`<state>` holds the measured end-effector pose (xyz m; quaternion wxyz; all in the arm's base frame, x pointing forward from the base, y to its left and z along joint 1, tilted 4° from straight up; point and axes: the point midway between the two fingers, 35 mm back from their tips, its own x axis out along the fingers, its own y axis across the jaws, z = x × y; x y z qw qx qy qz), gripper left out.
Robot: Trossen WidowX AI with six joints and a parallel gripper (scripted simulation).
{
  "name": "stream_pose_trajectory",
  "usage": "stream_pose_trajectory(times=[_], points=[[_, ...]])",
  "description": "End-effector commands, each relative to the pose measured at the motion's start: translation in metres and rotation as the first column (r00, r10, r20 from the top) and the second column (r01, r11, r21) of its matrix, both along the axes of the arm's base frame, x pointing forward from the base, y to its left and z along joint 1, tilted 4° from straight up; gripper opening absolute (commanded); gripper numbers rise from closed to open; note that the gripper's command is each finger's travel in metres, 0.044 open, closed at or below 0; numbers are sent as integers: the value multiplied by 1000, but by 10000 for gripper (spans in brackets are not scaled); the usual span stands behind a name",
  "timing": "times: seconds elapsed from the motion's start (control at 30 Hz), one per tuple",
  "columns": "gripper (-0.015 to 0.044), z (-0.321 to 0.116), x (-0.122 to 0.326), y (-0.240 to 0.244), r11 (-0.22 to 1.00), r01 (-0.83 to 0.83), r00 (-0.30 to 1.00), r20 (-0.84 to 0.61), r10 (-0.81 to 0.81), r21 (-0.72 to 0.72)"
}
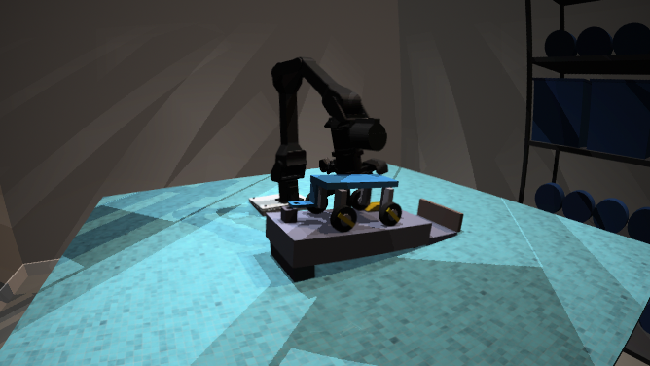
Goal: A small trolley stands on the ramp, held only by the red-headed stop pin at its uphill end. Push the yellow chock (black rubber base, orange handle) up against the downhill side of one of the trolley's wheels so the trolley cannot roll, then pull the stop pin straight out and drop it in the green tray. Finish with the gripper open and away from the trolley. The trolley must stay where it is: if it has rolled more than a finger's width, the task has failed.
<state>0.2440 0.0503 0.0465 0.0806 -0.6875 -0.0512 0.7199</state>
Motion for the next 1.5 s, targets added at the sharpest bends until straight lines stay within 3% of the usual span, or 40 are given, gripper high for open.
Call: stream_pose_trajectory(times=[0.0, 1.47], points=[[190, -3, -2, -1, 1000, -4, 1000, -9, 4, -1], [190, -8, -3, -4, 1000, -4, 1000, -9, 4, -2]])
